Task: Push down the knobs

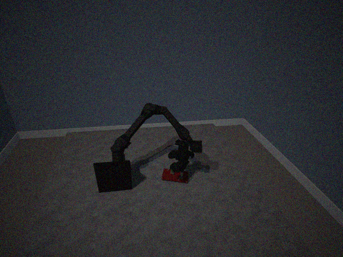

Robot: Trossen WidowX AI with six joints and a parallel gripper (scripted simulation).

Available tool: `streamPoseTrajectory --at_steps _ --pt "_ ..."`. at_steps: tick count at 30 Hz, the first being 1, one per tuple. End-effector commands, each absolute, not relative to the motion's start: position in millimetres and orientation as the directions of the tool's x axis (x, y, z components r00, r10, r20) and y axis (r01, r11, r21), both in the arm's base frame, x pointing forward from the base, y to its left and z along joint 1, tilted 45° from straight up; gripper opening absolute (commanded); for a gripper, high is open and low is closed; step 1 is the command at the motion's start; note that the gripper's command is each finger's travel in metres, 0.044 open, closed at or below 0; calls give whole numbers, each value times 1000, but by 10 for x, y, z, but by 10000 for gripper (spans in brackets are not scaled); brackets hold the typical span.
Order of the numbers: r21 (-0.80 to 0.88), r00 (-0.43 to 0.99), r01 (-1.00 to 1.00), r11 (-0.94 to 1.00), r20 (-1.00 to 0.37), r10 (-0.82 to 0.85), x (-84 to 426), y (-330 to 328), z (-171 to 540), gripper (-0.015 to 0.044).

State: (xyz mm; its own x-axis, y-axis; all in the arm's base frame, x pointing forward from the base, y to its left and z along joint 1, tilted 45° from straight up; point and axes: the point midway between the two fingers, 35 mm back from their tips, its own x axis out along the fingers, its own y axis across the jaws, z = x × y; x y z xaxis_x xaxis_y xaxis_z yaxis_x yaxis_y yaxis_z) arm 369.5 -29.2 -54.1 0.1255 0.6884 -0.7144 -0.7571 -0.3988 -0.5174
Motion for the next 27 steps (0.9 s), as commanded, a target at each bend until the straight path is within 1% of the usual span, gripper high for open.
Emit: streamPoseTrajectory --at_steps 1,27 --pt "-521 109 -743 -419 -713 693 3734 -141 -662 0" --pt "-521 109 -743 -419 -713 693 3739 -109 -695 0"
